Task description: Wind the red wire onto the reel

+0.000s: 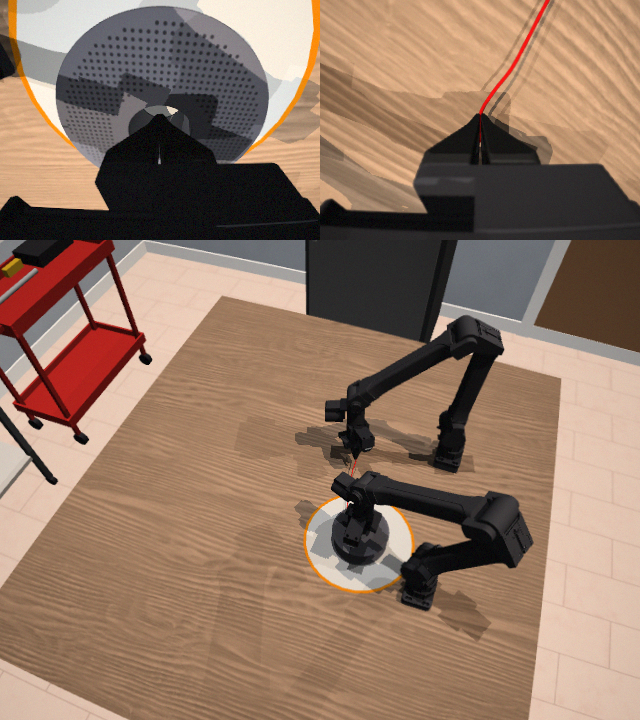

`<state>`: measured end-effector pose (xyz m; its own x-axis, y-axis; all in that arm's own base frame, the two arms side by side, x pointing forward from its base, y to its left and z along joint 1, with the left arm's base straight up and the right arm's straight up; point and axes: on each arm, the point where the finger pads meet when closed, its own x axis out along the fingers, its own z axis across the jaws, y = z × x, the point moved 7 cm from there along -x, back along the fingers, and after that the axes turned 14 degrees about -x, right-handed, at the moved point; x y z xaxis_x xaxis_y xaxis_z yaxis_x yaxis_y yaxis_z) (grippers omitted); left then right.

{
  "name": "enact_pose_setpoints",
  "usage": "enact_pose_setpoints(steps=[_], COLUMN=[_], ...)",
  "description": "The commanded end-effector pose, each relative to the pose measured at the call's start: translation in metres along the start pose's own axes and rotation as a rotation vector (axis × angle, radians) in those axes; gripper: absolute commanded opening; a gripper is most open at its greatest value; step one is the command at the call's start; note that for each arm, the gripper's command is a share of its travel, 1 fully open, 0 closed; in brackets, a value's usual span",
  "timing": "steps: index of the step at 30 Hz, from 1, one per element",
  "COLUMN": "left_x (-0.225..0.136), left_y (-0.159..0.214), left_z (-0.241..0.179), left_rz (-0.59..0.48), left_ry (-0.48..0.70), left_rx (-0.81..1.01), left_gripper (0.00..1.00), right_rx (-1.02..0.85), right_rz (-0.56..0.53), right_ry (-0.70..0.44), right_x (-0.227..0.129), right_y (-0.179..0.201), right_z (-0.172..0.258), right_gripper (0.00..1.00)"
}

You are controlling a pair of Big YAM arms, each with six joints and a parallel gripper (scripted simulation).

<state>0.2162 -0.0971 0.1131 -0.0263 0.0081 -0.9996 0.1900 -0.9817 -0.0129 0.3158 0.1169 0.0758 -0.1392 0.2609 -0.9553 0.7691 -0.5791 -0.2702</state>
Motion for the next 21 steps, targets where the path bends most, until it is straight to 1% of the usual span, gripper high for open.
enact_pose_setpoints(steps=[1,2,3,5,6,14,20,21], left_x=[-0.0092,-0.0092,-0.0092,-0.0092,-0.0092,-0.0091,-0.0065,-0.0065], left_y=[0.0094,0.0094,0.0097,0.0097,0.01,0.0119,0.0134,0.0134], left_z=[-0.0102,-0.0102,-0.0102,-0.0102,-0.0099,-0.0083,-0.0081,-0.0081], left_rz=[0.01,0.008,0.003,0.003,-0.004,-0.047,-0.052,-0.052], left_ry=[0.026,0.026,0.026,0.026,0.028,0.035,0.029,0.029], left_rx=[0.228,0.38,0.43,0.43,0.578,1.031,1.369,1.369], left_gripper=[0.0,0.0,0.0,0.0,0.0,0.0,0.0,0.0], right_rx=[0.014,0.015,0.015,0.015,0.015,0.015,0.016,0.016], right_rz=[0.021,0.021,0.021,0.021,0.021,0.021,0.021,0.021], right_ry=[0.034,0.034,0.034,0.034,0.034,0.034,0.034,0.034], right_x=[-0.0119,-0.0123,-0.0127,-0.0127,-0.0132,-0.0171,-0.0175,-0.0175], right_y=[0.0114,0.0116,0.0118,0.0118,0.012,0.0137,0.0139,0.0139], right_z=[-0.0126,-0.013,-0.0135,-0.0135,-0.0139,-0.0177,-0.0181,-0.0181], right_gripper=[0.0,0.0,0.0,0.0,0.0,0.0,0.0,0.0])
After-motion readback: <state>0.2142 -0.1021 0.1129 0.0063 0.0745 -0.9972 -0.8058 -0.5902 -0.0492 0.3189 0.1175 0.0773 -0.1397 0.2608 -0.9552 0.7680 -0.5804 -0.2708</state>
